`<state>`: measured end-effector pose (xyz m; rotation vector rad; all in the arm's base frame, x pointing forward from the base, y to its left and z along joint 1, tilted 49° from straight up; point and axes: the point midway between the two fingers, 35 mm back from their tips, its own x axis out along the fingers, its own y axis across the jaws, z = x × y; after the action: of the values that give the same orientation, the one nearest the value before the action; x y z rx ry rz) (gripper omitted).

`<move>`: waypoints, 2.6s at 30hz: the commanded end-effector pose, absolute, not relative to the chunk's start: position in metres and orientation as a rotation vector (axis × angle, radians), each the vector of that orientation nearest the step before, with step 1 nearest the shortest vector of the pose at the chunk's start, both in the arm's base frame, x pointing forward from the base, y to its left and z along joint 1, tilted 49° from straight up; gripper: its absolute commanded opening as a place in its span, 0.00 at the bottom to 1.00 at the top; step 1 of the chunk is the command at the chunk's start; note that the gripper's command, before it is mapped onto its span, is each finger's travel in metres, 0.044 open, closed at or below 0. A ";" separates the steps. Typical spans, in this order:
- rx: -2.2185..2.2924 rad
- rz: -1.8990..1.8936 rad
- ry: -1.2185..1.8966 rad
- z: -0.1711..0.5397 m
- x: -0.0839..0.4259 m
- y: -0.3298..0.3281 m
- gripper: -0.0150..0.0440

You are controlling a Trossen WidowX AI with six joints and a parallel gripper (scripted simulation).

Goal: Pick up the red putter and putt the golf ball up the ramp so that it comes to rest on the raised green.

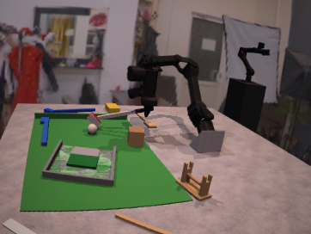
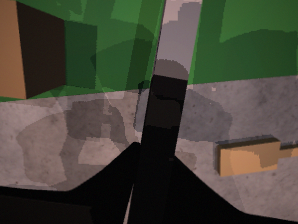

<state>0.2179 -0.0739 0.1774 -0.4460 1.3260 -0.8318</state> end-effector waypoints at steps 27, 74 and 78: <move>-0.453 -0.834 1.315 0.195 0.210 -0.101 0.25; -0.448 -0.824 1.319 0.130 0.245 0.027 0.25; -0.448 -0.824 1.319 0.130 0.245 0.027 0.25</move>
<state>0.2450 0.0271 0.1296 -0.4471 1.3209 -0.8277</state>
